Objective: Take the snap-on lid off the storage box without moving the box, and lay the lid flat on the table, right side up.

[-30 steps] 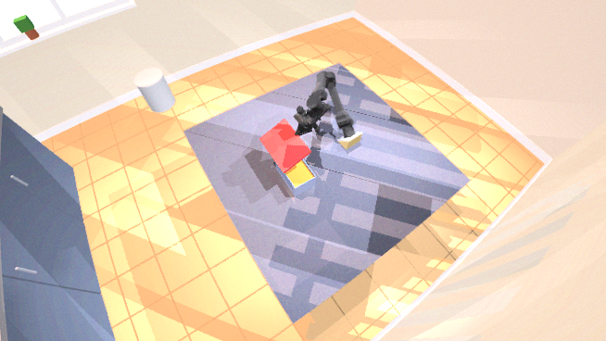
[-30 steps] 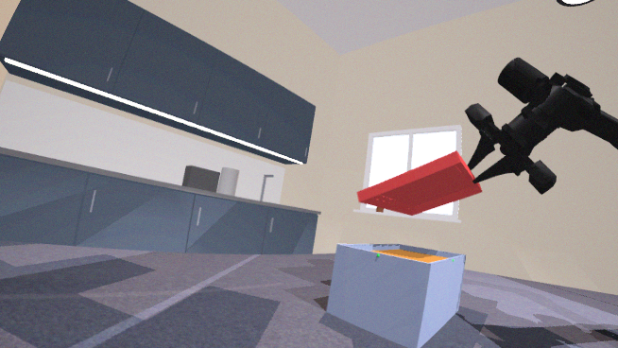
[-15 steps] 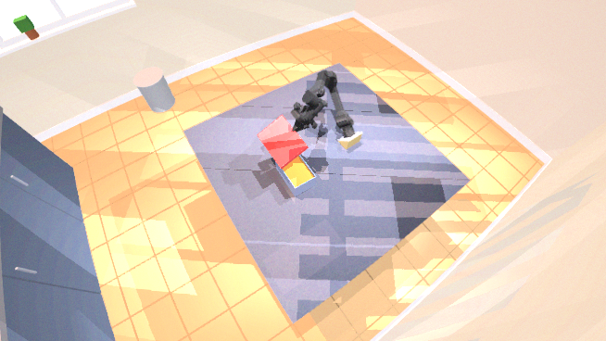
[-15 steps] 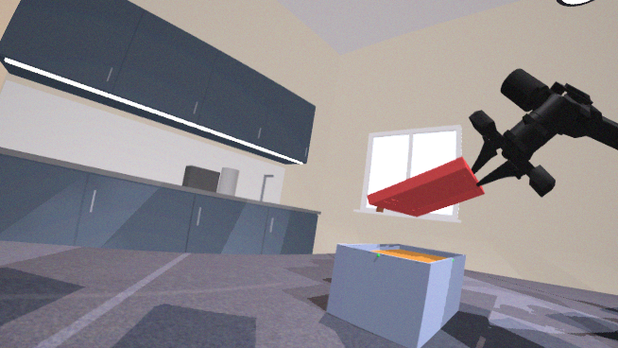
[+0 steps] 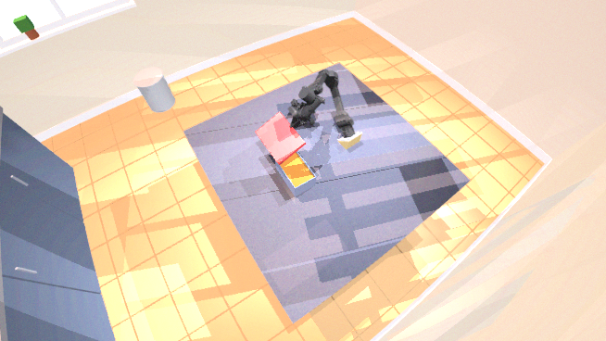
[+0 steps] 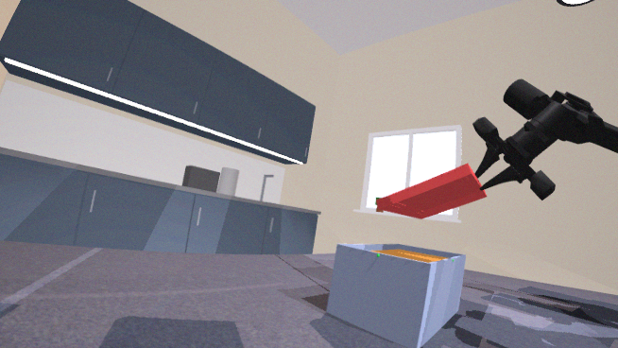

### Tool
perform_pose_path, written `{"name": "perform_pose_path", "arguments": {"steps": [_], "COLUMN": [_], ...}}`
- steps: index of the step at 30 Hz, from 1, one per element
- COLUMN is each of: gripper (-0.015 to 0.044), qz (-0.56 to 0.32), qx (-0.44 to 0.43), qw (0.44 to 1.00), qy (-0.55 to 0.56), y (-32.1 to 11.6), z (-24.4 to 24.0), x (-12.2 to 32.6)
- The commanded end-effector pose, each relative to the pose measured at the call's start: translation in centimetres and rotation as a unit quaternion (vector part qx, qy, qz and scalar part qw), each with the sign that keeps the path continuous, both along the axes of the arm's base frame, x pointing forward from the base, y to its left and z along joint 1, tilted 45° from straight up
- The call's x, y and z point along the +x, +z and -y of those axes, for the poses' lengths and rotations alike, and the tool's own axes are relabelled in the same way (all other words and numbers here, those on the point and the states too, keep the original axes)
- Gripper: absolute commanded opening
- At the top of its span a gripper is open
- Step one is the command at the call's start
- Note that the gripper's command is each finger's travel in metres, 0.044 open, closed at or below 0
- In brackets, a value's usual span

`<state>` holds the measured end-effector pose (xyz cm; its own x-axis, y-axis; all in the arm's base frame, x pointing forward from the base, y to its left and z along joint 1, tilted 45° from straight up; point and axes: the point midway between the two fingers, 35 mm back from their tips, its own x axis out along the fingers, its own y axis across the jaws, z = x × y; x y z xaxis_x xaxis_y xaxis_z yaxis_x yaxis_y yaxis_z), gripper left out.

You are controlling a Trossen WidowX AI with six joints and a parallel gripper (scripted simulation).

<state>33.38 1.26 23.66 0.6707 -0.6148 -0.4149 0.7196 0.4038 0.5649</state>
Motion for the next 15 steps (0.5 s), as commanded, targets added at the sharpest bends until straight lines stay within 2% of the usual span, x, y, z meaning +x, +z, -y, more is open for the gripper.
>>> {"name": "perform_pose_path", "arguments": {"steps": [1,15], "gripper": [0.0,0.0], "qz": [0.006,0.005], "qx": [0.004,0.004], "qw": [1.0,1.0], "qy": [0.005,0.005], "y": [1.0,3.0], "z": [0.4,2.2], "x": [-0.2,-0.8]}}
